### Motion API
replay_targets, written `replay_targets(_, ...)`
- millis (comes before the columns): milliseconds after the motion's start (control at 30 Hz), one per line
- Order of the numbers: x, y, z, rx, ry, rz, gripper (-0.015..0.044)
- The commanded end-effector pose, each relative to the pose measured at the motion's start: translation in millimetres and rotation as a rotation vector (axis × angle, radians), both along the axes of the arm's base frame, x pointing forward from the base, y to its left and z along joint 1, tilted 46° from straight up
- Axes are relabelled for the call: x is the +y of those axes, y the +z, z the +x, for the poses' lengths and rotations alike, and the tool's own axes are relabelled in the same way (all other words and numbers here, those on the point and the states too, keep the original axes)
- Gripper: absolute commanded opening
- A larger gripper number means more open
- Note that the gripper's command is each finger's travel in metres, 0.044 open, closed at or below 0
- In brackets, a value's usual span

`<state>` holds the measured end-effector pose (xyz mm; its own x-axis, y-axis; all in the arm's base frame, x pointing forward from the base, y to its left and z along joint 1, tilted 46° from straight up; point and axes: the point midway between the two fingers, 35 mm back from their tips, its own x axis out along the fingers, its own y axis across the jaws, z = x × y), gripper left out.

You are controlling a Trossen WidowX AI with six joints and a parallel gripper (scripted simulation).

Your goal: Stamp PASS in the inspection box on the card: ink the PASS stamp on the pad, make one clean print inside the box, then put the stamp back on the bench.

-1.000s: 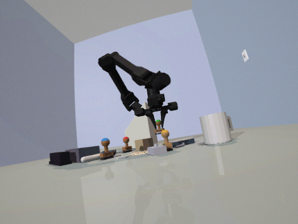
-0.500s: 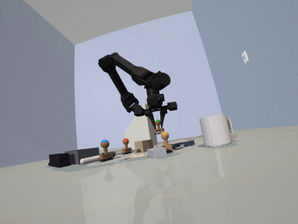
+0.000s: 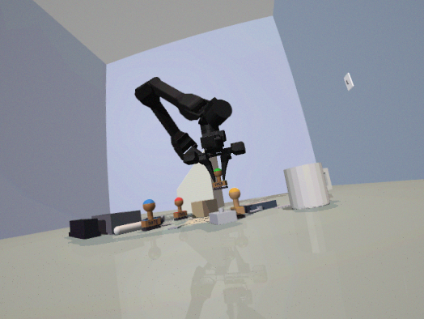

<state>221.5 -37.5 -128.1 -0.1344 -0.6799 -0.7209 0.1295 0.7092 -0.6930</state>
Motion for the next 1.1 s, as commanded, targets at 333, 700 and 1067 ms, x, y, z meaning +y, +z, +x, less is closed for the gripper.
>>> replay_targets(333,-51.5,52.2,22.9,-0.010,0.006,0.023,0.0000)
replay_targets(700,-99.5,96.7,22.9,-0.013,0.007,0.009,0.0000)
replay_targets(1067,-147.2,142.8,5.1,-0.002,-0.002,-0.031,0.0000)
